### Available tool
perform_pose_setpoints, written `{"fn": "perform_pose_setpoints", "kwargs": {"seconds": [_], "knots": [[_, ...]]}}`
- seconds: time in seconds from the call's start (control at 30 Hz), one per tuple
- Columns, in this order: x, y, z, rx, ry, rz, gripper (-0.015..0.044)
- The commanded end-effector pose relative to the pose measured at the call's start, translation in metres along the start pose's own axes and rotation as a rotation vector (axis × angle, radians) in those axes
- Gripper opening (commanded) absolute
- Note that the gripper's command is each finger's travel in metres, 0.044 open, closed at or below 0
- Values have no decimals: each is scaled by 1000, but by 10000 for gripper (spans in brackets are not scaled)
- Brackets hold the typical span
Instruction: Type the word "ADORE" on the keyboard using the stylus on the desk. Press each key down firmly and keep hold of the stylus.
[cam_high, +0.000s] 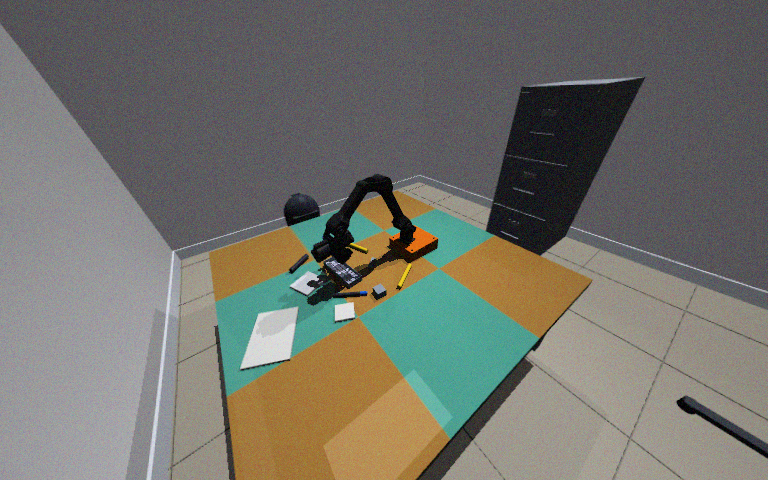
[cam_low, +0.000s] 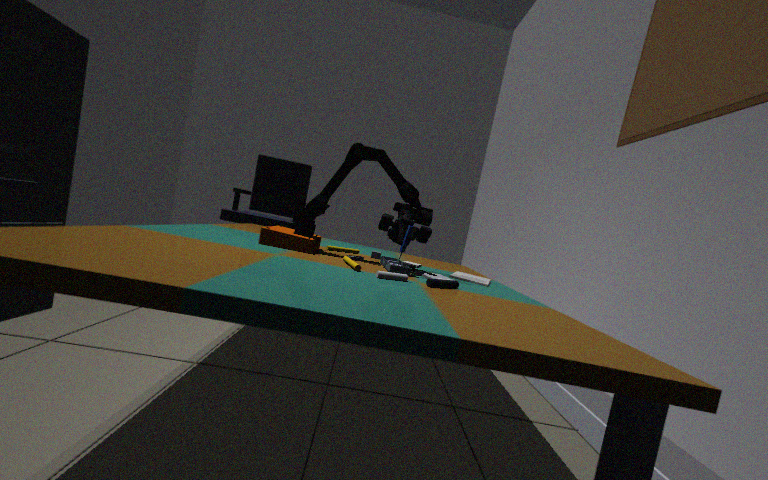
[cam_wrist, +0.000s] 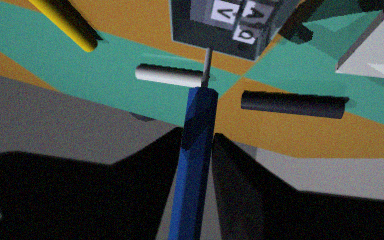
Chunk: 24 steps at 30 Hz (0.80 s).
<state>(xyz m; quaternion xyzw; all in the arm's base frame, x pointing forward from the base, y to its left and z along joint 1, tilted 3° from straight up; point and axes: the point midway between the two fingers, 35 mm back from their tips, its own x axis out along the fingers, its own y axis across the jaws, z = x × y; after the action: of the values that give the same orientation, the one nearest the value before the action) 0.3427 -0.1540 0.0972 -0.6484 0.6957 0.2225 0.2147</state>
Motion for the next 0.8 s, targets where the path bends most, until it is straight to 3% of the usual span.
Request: {"fn": "perform_pose_setpoints", "kwargs": {"seconds": [0.0, 0.77], "knots": [[-21, -13, -7, 78, 127, -72, 0], [-1, -15, 20, 81, 132, -75, 0]]}}
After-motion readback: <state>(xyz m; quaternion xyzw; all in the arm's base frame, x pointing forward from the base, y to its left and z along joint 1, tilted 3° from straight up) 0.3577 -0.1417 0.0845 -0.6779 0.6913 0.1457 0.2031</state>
